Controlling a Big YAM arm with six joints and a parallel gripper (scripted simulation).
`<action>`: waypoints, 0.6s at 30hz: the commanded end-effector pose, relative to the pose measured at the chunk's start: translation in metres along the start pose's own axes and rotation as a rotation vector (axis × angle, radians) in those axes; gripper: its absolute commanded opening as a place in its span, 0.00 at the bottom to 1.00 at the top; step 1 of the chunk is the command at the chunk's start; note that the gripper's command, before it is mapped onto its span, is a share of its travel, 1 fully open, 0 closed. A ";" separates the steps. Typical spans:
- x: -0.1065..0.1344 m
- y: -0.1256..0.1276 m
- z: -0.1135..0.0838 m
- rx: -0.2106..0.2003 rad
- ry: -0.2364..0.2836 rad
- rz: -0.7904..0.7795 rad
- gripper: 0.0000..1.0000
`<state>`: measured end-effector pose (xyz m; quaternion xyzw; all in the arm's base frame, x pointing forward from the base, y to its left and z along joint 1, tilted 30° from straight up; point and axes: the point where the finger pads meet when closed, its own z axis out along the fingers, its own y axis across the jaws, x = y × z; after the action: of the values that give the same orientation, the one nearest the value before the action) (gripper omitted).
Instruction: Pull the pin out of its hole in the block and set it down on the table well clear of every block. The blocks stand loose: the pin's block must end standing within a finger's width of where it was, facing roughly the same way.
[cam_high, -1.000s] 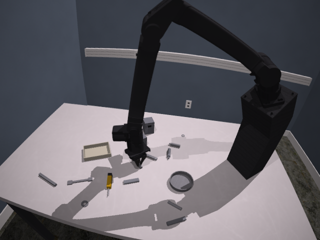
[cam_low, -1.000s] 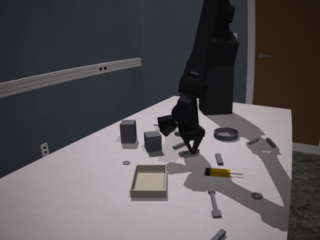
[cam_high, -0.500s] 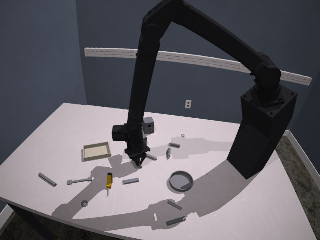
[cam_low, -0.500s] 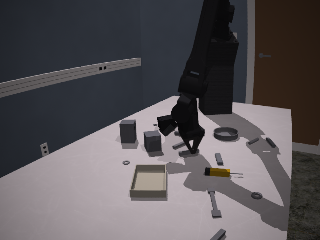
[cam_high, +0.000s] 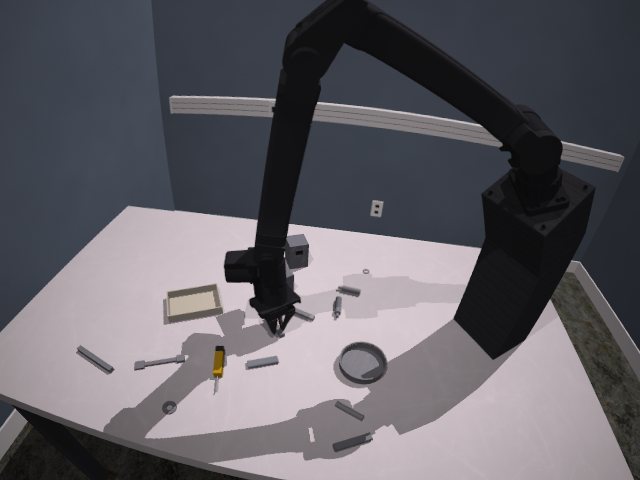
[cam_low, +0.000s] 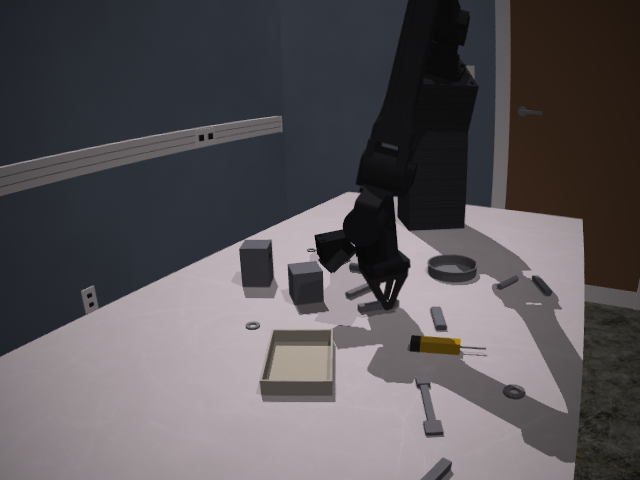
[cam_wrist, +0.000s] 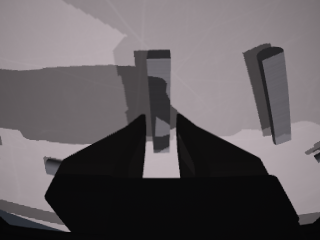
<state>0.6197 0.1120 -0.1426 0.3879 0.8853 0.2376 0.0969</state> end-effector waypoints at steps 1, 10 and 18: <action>0.008 -0.008 0.011 0.017 0.011 0.009 0.23; 0.008 -0.008 0.011 0.017 0.011 0.009 0.32; 0.010 -0.007 -0.005 0.017 0.012 0.009 0.32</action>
<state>0.6118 0.1112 -0.1471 0.3896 0.8861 0.2341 0.0907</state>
